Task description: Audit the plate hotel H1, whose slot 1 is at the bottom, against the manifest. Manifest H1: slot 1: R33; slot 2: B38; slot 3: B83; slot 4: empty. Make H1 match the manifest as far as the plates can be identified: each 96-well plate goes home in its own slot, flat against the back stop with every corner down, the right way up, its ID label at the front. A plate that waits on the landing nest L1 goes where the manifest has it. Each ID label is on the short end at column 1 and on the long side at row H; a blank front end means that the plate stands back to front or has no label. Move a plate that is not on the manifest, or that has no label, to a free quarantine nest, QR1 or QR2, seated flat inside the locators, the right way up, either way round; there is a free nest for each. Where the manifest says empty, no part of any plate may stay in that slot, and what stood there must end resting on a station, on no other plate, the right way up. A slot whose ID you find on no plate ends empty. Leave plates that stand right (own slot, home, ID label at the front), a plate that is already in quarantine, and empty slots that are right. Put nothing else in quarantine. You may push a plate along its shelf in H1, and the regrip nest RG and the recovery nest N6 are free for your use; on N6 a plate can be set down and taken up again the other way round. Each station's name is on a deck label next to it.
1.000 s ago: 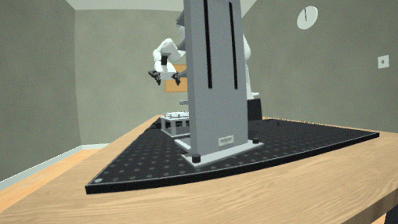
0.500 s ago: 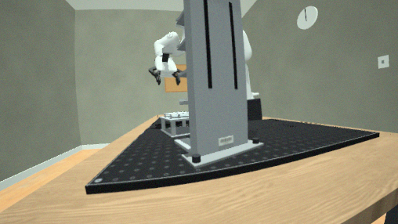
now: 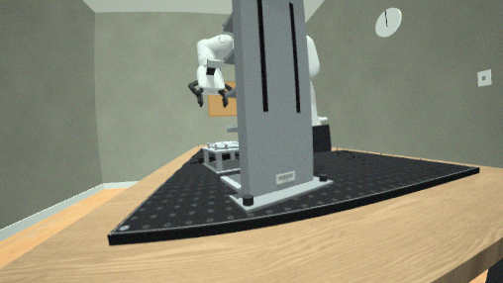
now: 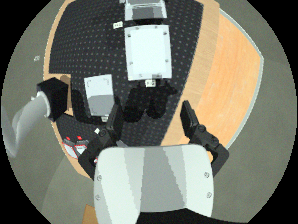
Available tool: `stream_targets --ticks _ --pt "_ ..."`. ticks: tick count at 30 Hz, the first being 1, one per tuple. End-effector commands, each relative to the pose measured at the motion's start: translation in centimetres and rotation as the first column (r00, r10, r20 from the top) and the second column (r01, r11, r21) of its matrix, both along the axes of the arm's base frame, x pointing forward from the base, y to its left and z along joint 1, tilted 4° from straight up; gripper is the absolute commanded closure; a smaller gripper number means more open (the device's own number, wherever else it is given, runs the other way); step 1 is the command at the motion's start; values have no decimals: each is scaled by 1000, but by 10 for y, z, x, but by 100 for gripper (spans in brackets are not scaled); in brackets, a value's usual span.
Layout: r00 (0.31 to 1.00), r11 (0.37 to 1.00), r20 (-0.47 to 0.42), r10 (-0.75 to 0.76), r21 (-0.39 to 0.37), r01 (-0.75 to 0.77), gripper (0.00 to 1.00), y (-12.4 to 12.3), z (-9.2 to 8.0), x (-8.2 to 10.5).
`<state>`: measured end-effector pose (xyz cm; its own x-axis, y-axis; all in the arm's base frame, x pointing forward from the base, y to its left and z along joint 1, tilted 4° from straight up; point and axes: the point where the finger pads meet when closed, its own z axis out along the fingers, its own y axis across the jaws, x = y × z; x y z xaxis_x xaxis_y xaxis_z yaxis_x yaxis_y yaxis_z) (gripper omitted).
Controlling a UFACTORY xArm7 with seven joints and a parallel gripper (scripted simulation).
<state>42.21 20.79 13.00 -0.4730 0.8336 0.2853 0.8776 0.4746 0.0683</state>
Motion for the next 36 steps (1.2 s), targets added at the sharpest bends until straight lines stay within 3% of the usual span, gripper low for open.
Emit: stream_targets --ticks 1,18,31,36 --pt "999 998 35 -5 -66 8 0 0 1 1" --pt "988 959 154 -1 -279 45 0 0 1 1" --pt "988 958 156 -1 -282 46 0 0 1 1" --pt "988 958 156 -1 -282 46 0 0 18 0"
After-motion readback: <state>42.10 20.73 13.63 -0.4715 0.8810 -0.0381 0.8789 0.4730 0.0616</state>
